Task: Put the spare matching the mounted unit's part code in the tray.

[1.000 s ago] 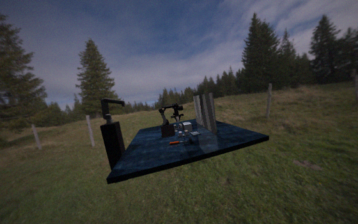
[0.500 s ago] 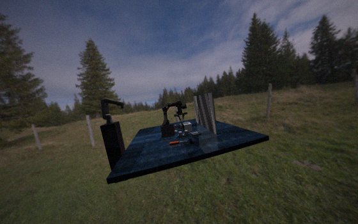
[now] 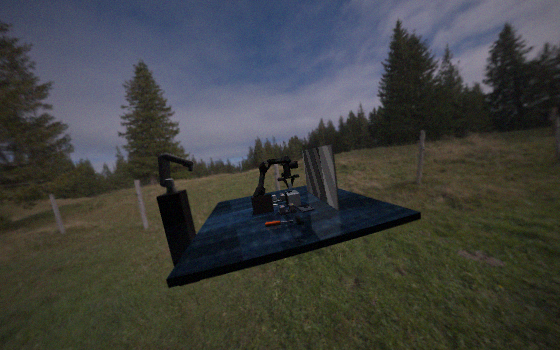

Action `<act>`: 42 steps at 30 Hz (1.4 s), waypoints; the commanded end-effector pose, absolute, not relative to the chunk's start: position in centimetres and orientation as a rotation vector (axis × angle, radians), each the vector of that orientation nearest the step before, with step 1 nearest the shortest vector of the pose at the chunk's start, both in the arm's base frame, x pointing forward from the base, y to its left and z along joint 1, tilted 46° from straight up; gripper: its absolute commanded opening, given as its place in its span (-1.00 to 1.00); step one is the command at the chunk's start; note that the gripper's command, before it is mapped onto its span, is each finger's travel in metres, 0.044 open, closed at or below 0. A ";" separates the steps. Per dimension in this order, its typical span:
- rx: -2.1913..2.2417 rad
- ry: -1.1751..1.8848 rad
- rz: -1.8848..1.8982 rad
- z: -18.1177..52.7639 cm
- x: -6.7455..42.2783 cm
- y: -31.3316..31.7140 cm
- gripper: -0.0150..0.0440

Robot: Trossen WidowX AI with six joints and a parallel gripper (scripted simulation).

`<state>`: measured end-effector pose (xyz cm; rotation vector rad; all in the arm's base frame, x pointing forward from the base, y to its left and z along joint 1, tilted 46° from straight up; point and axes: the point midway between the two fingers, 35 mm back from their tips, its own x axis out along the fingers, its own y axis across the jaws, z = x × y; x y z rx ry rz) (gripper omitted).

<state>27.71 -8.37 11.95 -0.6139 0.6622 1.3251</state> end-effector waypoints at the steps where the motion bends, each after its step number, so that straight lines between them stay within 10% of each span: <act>1: -0.623 0.660 1.326 10.7 28.7 -10.1 -0.49; 42: -0.634 0.585 1.384 -5.0 32.2 -20.7 -0.49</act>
